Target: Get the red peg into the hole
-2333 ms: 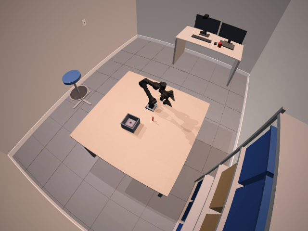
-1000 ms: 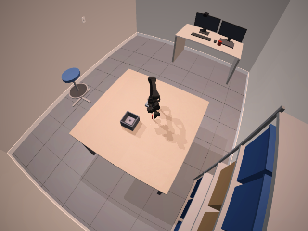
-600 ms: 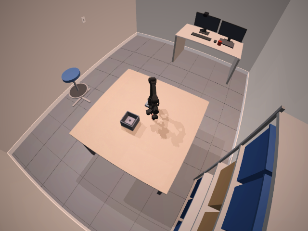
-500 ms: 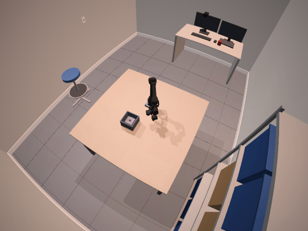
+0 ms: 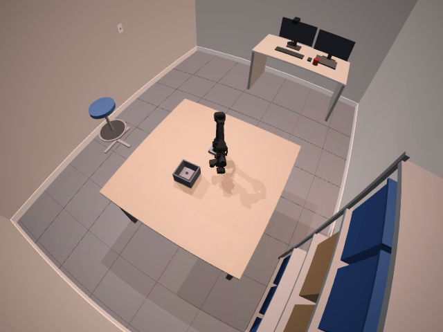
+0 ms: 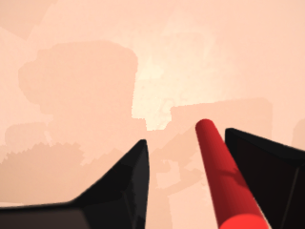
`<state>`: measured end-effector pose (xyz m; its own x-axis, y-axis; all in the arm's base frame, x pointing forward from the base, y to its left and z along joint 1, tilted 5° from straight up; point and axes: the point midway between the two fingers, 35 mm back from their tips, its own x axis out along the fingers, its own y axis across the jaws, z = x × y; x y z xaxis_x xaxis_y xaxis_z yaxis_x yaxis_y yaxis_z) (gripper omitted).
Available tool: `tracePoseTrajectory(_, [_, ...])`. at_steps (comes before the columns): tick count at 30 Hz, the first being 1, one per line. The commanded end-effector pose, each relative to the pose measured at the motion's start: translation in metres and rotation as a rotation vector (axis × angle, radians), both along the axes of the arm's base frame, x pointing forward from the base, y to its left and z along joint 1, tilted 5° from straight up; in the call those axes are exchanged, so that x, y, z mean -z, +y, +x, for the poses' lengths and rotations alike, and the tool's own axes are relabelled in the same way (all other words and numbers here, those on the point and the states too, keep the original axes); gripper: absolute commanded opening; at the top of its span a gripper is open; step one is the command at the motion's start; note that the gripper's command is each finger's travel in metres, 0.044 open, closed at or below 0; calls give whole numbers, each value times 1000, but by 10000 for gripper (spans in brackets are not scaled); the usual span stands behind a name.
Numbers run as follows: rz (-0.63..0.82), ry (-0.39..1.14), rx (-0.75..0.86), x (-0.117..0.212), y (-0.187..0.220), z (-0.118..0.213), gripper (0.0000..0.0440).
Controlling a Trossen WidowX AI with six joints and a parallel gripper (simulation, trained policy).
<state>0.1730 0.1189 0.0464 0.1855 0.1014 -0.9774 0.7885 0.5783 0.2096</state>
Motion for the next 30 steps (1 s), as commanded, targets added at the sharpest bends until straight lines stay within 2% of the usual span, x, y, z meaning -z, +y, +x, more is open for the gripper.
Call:
tracePoseTrajectory(1, [11, 34, 5, 4, 0, -2, 110])
tracePoseTrajectory(6, [31, 61, 14, 5, -1, -2, 0])
tracePoseTrajectory(19, [-42, -95, -51, -44, -16, 31, 0])
tracePoseTrajectory(30, [-117, -188, -45, -90, -45, 62, 0])
